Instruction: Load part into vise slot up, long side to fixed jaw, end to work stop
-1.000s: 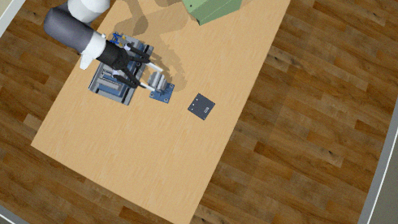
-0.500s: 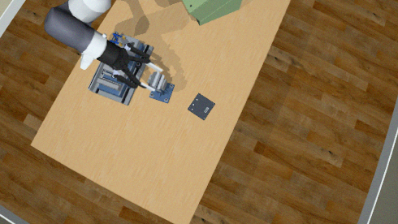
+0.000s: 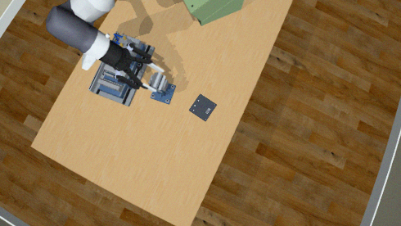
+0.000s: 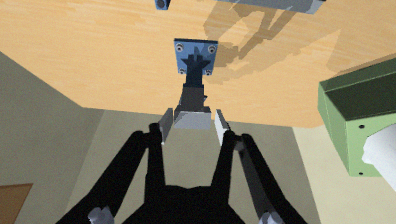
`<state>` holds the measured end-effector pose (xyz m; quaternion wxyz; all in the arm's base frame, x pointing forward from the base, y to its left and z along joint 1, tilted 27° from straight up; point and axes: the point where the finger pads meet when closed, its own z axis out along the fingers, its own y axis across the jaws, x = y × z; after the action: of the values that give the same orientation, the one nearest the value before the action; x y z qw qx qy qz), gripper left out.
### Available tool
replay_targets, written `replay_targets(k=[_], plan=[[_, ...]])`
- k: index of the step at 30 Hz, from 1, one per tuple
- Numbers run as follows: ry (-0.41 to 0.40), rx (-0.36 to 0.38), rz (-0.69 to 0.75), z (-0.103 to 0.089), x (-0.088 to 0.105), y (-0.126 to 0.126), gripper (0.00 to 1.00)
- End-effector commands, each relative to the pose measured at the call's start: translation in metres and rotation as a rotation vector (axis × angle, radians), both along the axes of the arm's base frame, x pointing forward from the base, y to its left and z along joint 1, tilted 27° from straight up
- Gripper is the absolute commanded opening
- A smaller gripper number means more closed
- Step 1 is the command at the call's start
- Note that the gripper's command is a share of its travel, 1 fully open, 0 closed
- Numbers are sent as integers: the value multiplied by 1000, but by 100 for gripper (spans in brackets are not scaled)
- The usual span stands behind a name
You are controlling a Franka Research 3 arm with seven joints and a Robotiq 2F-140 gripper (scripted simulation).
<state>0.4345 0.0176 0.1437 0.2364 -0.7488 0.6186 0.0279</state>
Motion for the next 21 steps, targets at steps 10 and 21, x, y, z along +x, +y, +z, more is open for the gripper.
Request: replay_targets(k=[10,21], plan=[[-6,-51,-40,2,1,2,51],[-13,-112,-60,3,1,4,51]])
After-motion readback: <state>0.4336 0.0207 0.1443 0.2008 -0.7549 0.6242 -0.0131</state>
